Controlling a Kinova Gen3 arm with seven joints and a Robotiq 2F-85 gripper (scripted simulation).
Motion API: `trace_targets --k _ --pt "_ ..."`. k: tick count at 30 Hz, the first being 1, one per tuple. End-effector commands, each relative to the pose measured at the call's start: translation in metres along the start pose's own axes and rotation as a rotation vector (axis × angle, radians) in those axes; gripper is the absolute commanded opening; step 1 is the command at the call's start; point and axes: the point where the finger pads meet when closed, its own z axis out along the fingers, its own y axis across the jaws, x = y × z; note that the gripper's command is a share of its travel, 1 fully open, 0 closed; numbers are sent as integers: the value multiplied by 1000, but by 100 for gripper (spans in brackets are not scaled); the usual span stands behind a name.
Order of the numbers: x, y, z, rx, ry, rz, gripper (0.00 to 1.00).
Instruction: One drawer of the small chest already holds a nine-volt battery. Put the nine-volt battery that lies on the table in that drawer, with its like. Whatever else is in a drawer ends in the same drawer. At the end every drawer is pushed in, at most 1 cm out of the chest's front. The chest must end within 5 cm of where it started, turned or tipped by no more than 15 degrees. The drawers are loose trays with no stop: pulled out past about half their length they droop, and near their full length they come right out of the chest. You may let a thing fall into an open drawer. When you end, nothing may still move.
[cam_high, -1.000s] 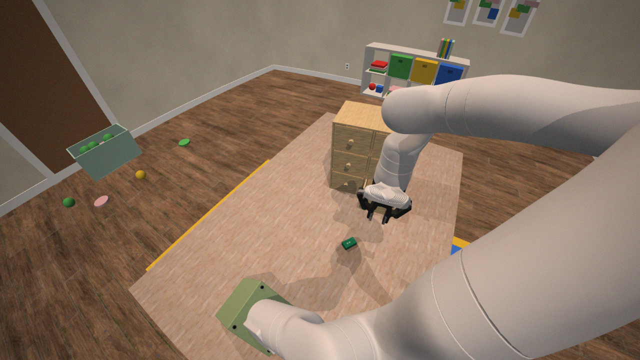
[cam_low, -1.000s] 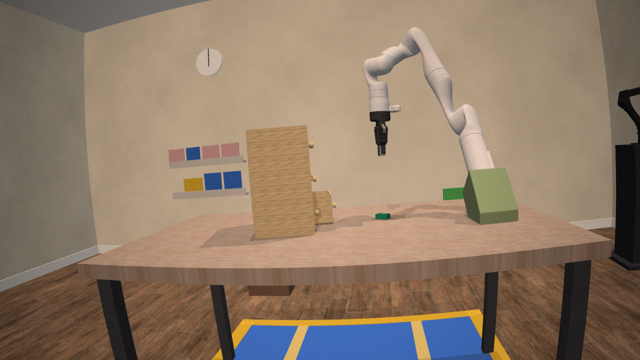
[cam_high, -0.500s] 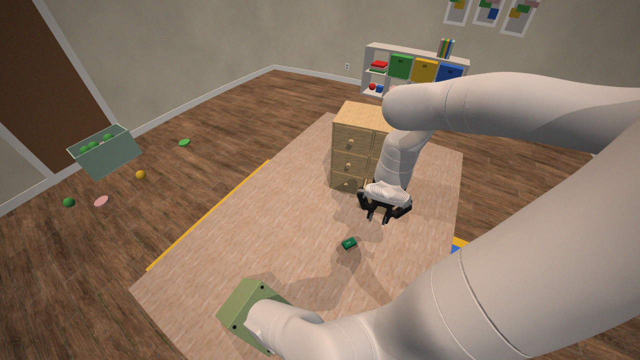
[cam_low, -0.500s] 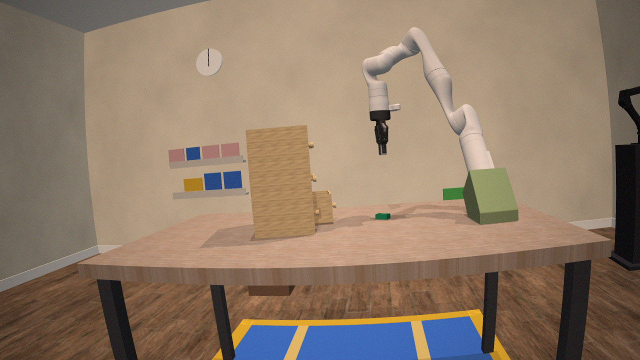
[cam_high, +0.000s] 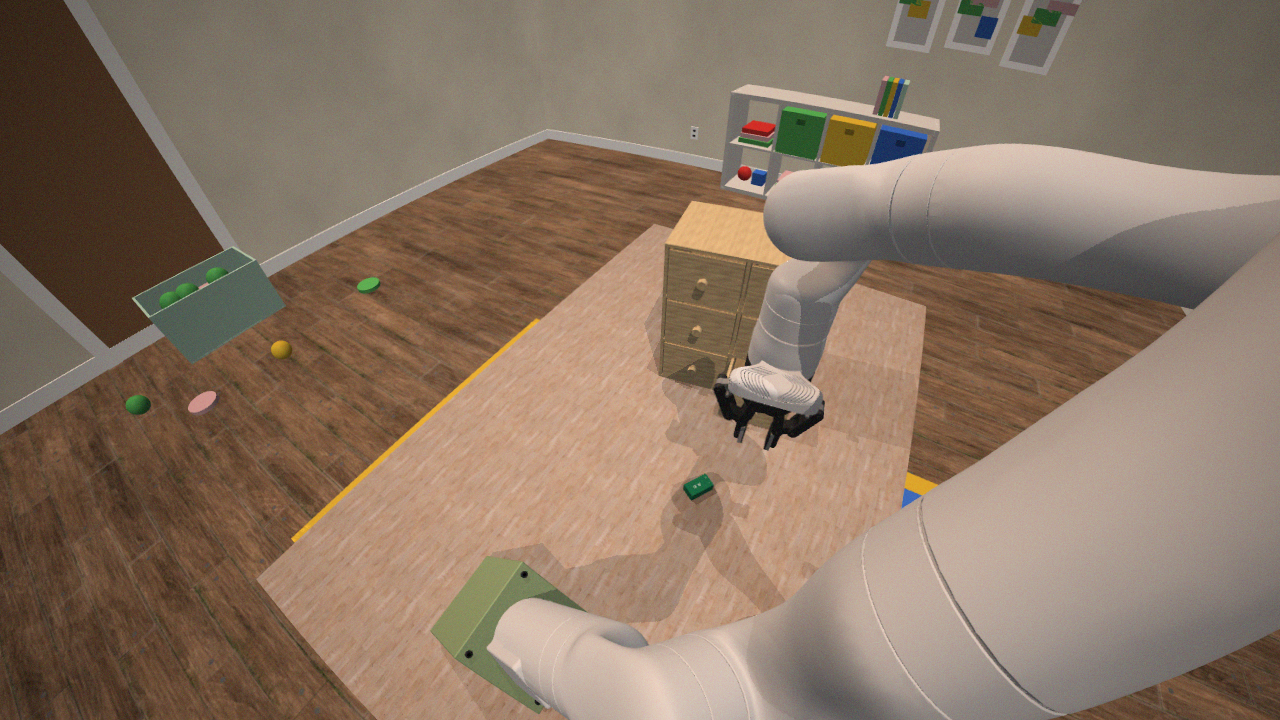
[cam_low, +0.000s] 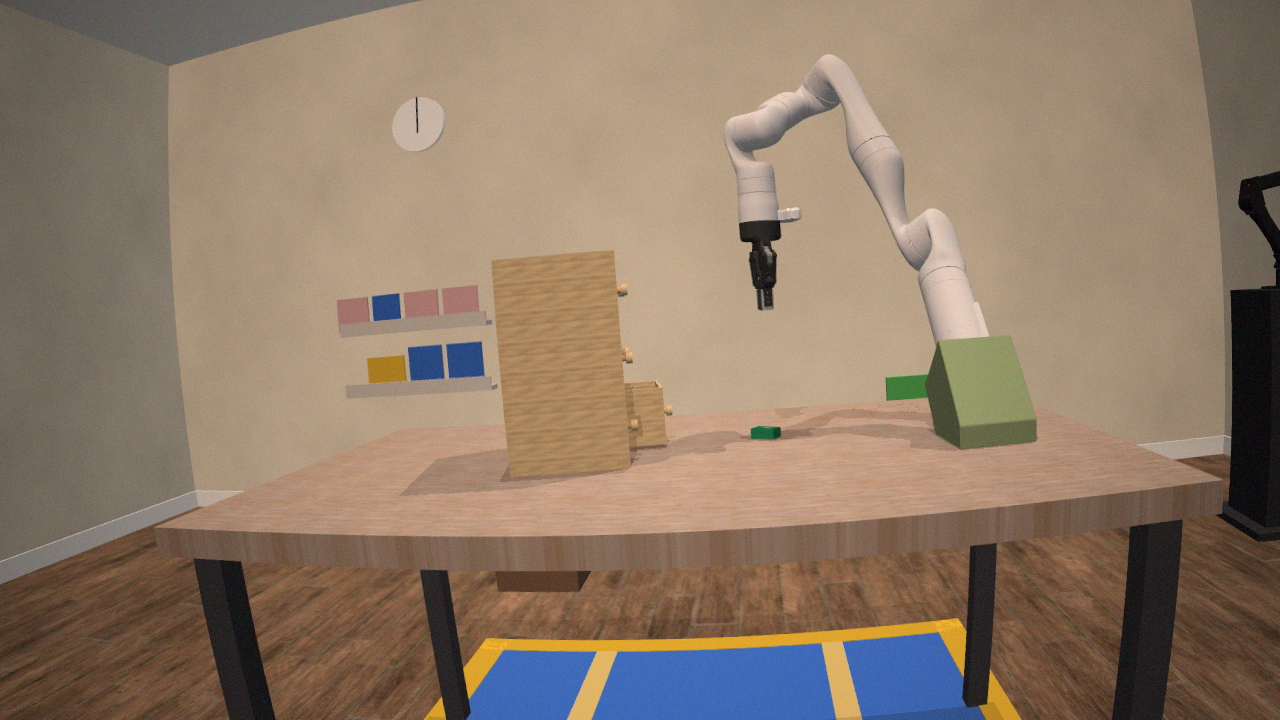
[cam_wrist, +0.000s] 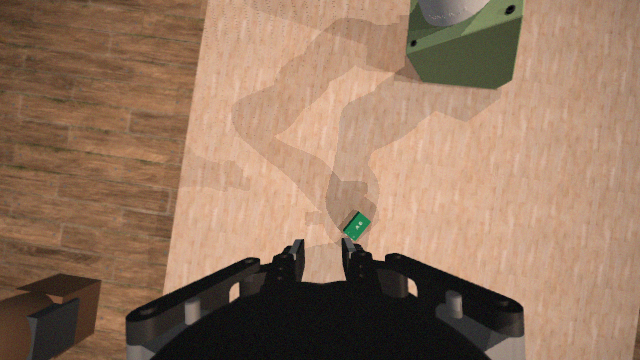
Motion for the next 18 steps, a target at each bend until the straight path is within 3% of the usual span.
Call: trace_targets --k 1,3,4,18 --pt "1 1 -1 0 5 -12 33" --pt "1 1 -1 0 5 -12 33" --pt "1 1 -1 0 5 -12 100" --pt "1 1 -1 0 5 -12 100"
